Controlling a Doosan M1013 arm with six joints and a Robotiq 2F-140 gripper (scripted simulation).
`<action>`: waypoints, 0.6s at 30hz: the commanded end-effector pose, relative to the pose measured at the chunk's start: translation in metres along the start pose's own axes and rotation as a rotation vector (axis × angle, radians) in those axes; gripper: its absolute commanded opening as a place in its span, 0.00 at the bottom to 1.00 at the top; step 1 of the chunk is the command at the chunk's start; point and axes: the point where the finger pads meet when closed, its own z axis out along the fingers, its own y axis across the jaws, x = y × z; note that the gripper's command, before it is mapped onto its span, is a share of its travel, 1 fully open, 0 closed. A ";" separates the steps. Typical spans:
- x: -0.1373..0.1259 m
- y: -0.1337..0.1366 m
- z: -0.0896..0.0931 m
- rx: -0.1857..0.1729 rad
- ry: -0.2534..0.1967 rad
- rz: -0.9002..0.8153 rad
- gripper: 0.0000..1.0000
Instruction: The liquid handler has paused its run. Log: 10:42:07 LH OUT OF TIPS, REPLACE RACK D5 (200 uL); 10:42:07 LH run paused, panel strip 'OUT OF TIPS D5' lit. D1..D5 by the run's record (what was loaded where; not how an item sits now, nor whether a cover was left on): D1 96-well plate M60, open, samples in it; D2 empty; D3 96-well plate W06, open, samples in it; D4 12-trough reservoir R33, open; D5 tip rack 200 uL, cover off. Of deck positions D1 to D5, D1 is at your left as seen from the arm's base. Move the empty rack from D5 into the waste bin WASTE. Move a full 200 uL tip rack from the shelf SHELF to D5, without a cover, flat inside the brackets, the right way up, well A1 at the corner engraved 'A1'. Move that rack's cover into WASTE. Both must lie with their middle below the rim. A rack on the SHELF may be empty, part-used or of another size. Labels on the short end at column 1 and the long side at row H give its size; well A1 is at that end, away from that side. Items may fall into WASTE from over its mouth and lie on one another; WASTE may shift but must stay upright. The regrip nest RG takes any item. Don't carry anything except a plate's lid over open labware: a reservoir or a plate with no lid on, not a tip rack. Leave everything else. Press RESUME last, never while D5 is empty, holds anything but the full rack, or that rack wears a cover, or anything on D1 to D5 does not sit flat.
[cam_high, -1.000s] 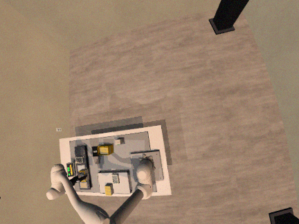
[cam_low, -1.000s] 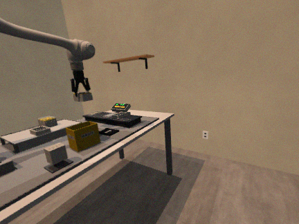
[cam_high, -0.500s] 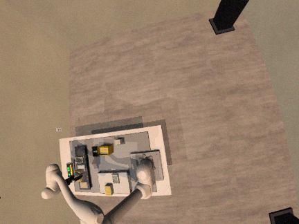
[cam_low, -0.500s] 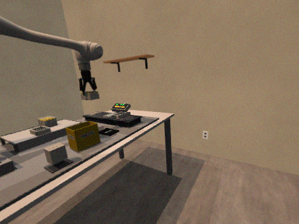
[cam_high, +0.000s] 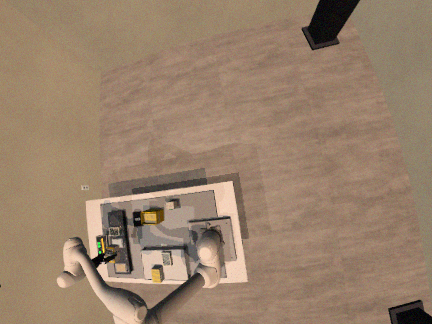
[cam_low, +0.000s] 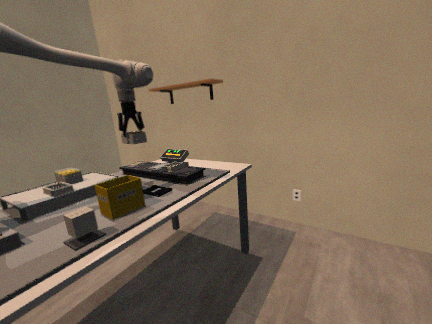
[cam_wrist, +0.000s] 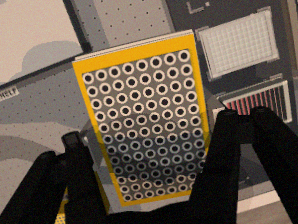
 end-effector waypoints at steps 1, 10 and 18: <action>0.000 0.000 0.000 0.000 0.000 0.065 0.00; 0.000 0.000 0.000 0.000 0.000 0.245 0.00; 0.000 0.000 0.000 0.000 0.000 0.365 0.00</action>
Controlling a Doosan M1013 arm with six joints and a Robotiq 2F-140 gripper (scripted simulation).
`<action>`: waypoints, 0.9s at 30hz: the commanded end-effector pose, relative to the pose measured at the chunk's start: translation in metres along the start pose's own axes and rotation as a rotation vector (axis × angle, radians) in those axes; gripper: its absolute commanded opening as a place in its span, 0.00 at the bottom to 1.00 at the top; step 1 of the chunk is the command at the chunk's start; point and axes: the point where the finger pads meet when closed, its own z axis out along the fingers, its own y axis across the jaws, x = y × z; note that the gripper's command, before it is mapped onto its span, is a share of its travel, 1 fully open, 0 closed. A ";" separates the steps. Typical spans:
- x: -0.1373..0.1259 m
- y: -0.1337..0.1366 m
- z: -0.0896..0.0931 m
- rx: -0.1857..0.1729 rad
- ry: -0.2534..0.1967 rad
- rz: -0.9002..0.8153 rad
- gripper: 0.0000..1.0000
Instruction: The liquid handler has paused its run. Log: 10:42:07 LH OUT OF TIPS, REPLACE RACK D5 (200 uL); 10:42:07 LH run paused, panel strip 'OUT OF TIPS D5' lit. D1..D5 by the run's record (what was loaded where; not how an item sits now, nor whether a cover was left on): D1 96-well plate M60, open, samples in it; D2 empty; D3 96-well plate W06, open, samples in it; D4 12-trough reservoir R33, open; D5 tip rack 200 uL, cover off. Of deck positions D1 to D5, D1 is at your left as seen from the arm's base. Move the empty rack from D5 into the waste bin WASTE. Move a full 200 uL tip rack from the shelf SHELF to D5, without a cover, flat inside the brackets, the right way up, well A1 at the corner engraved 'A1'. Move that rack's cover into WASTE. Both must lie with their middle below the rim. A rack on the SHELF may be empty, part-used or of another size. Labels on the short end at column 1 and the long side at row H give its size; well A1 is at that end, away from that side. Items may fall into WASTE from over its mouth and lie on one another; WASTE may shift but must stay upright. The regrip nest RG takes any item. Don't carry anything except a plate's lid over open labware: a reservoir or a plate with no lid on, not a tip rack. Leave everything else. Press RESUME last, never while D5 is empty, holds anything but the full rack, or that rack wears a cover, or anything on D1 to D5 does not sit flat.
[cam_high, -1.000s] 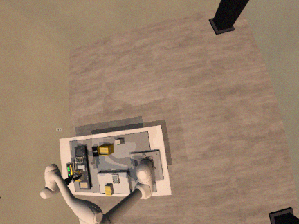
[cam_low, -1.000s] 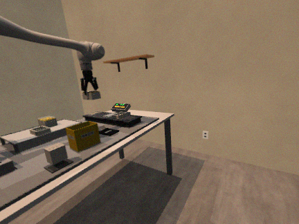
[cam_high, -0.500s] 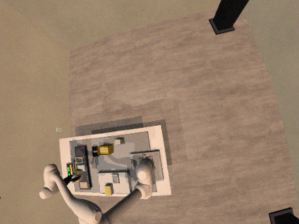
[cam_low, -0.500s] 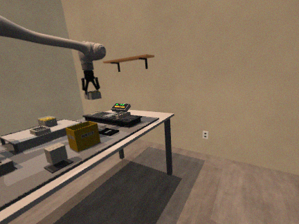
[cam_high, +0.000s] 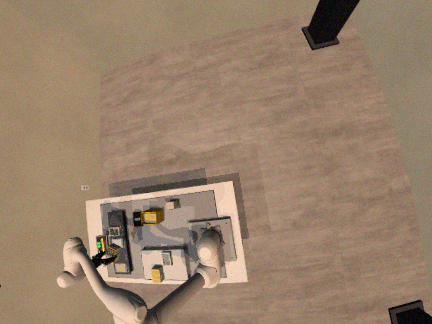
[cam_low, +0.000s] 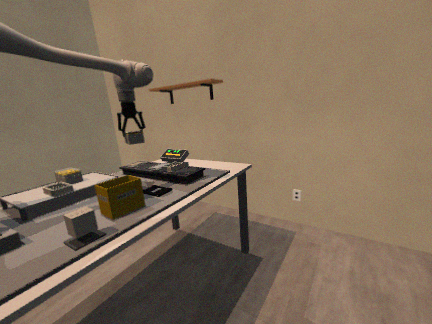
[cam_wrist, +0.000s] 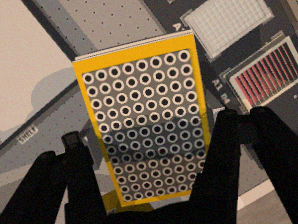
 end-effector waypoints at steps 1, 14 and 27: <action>0.000 0.000 0.000 0.000 0.000 0.066 0.00; 0.000 0.000 0.000 0.000 0.000 0.286 0.00; 0.000 0.000 0.000 0.000 0.000 0.525 0.00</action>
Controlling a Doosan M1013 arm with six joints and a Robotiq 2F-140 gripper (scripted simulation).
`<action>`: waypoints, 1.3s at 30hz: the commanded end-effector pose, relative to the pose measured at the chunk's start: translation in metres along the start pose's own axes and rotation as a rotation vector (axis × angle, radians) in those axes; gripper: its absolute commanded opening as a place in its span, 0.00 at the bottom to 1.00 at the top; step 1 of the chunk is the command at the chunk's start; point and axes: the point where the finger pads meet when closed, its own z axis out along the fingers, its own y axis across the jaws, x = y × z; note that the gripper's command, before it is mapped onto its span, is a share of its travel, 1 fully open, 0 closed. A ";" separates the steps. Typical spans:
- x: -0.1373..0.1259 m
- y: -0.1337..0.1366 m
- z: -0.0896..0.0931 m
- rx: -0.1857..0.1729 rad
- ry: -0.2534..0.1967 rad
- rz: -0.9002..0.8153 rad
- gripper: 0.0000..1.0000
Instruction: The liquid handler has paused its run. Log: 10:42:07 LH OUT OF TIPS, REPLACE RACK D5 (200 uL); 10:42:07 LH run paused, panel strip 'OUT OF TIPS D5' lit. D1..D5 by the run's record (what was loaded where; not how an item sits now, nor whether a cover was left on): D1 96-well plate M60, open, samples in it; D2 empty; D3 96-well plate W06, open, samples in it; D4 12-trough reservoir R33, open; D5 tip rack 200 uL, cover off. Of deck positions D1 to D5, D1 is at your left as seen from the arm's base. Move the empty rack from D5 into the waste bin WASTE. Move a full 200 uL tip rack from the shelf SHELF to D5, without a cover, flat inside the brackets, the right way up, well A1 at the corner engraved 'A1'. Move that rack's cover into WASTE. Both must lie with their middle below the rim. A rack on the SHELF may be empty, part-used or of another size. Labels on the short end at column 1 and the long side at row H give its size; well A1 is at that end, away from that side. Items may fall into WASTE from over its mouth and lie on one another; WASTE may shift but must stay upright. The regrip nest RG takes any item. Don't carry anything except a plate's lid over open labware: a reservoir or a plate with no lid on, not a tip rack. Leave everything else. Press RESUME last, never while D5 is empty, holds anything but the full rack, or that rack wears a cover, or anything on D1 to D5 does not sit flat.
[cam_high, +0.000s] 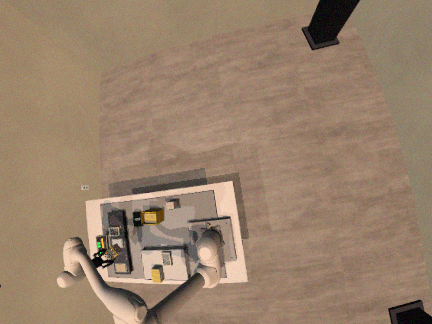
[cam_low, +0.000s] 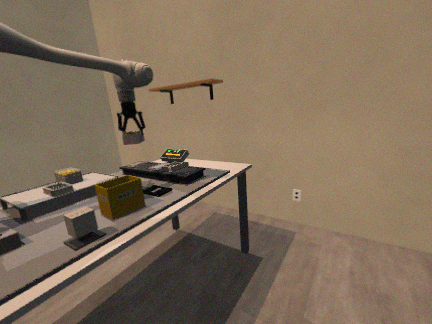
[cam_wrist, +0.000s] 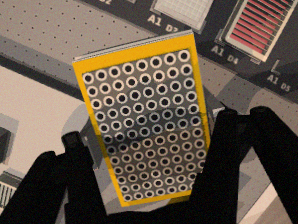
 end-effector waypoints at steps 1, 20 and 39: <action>0.000 0.000 0.000 0.000 0.000 0.027 0.00; 0.000 0.000 0.000 0.000 0.000 0.367 0.00; 0.000 0.000 0.000 0.000 0.000 0.646 0.00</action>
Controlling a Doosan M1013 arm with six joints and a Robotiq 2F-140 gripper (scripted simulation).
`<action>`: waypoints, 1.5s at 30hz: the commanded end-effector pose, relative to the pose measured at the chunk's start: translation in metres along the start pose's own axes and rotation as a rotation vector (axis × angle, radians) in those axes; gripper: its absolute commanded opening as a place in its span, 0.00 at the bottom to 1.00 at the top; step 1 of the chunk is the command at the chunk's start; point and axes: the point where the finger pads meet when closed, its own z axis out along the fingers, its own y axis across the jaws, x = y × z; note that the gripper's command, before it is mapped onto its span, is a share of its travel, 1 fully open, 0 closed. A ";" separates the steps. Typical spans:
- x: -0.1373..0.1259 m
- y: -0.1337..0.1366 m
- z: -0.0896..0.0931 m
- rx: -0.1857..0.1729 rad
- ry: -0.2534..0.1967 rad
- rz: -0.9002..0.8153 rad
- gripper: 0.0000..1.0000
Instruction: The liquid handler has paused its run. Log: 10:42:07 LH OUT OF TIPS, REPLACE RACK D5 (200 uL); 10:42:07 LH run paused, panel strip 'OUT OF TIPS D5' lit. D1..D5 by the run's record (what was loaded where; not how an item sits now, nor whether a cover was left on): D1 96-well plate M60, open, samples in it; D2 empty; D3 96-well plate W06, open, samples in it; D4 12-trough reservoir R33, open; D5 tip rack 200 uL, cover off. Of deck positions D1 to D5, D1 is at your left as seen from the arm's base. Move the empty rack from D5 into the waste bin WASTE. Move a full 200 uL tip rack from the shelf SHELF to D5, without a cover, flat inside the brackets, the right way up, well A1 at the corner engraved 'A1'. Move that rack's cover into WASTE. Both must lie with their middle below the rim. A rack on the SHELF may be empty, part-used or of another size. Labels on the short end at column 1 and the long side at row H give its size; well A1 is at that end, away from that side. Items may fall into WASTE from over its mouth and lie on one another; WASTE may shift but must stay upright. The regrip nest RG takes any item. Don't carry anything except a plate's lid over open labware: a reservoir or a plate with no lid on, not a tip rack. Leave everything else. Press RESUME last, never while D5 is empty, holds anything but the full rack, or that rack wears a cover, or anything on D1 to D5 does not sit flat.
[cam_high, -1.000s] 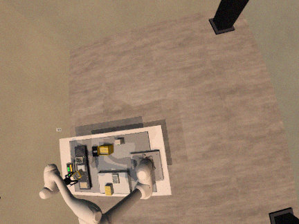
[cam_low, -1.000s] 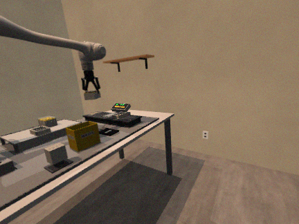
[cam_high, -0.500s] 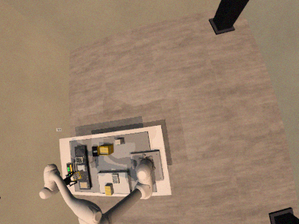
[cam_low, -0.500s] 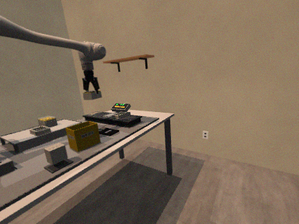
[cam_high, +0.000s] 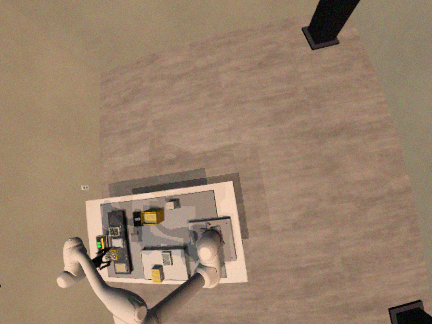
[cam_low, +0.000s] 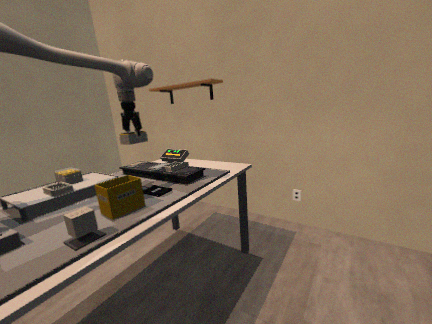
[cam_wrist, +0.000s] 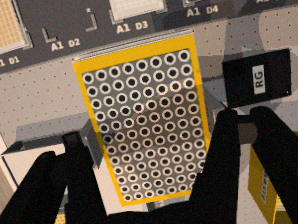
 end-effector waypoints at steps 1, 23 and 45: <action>0.000 0.000 0.000 0.000 0.000 0.001 0.00; -0.001 0.080 0.000 0.000 0.000 0.001 0.00; -0.001 0.180 0.000 0.000 0.000 0.001 0.00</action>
